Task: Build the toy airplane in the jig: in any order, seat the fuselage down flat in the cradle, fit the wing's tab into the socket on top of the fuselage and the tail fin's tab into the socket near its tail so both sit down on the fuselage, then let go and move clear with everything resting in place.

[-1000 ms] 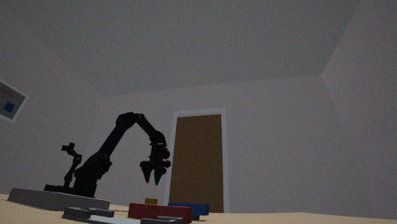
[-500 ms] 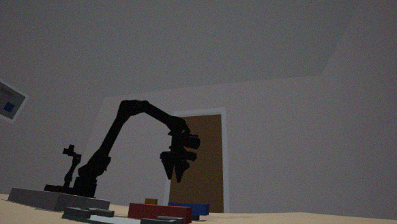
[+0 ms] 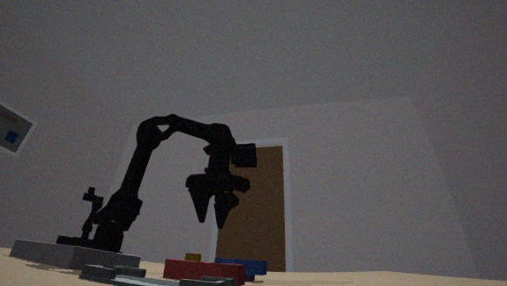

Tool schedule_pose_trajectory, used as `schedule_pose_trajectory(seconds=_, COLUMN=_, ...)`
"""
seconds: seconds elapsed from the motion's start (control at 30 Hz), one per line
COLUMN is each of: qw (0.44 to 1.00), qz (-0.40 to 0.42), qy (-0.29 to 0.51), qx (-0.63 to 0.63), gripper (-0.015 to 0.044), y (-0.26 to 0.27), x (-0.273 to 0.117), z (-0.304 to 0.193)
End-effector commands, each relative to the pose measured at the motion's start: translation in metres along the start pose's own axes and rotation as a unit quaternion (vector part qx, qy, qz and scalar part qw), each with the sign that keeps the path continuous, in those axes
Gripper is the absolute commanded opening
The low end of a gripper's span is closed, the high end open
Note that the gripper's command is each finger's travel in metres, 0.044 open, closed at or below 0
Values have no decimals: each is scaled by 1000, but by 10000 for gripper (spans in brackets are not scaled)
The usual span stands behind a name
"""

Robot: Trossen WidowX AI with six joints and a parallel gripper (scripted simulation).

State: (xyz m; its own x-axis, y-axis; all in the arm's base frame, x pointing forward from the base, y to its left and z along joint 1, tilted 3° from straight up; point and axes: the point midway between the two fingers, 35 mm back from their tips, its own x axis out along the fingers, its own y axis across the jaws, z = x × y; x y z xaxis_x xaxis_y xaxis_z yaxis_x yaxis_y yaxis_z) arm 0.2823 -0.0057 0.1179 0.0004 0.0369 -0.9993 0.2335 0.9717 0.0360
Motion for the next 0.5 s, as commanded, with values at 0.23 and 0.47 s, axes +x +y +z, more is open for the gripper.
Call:
schedule_pose_trajectory(seconds=0.23, qw=1000, qz=1, qy=-1, qx=-7, gripper=440, y=-11, x=50, z=-2)
schedule_pose_trajectory(seconds=0.47, qw=1000, qz=1, qy=-1, qx=-7, gripper=440, y=-11, x=53, z=-2)
